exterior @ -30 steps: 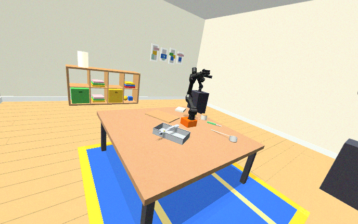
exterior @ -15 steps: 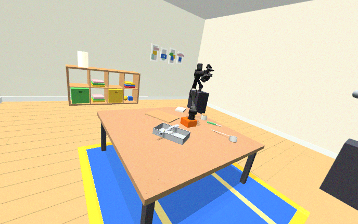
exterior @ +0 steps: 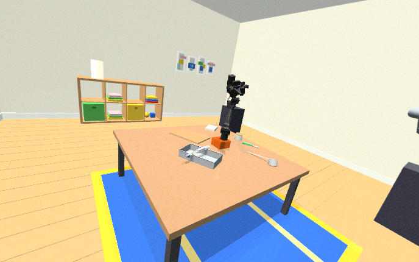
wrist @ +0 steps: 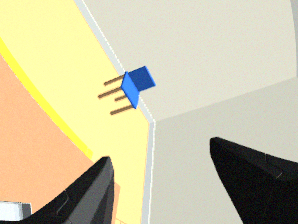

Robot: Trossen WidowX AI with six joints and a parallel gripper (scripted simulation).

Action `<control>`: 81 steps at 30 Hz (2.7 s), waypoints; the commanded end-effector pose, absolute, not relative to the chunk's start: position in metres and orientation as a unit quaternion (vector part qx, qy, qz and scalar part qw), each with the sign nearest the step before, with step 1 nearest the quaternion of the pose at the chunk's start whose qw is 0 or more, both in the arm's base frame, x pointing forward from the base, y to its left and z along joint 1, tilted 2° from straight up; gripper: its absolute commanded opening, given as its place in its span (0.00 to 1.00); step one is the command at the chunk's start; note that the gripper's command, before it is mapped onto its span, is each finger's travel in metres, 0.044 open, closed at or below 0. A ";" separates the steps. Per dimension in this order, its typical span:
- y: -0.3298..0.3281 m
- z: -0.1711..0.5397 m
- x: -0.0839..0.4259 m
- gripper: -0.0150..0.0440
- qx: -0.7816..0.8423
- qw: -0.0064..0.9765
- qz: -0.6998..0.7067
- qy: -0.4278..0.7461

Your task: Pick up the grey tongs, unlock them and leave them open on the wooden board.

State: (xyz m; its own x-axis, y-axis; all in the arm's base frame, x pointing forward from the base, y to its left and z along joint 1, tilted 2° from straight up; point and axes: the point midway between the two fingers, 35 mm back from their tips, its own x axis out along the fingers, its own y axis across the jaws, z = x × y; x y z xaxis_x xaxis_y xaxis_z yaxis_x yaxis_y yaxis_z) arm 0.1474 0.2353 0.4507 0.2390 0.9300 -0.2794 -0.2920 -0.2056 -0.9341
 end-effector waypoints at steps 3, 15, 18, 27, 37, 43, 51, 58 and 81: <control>0.249 0.396 0.231 0.69 -0.491 0.638 0.586 -0.089; 0.220 0.243 0.372 0.69 -0.242 0.731 0.529 0.358; 0.200 0.201 0.394 0.69 -0.172 0.728 0.486 0.451; 0.141 0.077 0.430 0.69 0.034 0.663 0.306 0.682; 0.133 0.069 0.437 0.69 0.047 0.656 0.292 0.694; 0.132 0.070 0.439 0.69 0.047 0.656 0.292 0.694; 0.132 0.068 0.439 0.69 0.047 0.656 0.292 0.694; 0.137 0.059 0.439 0.69 0.047 0.656 0.292 0.694; 0.155 0.025 0.435 0.69 0.047 0.656 0.292 0.694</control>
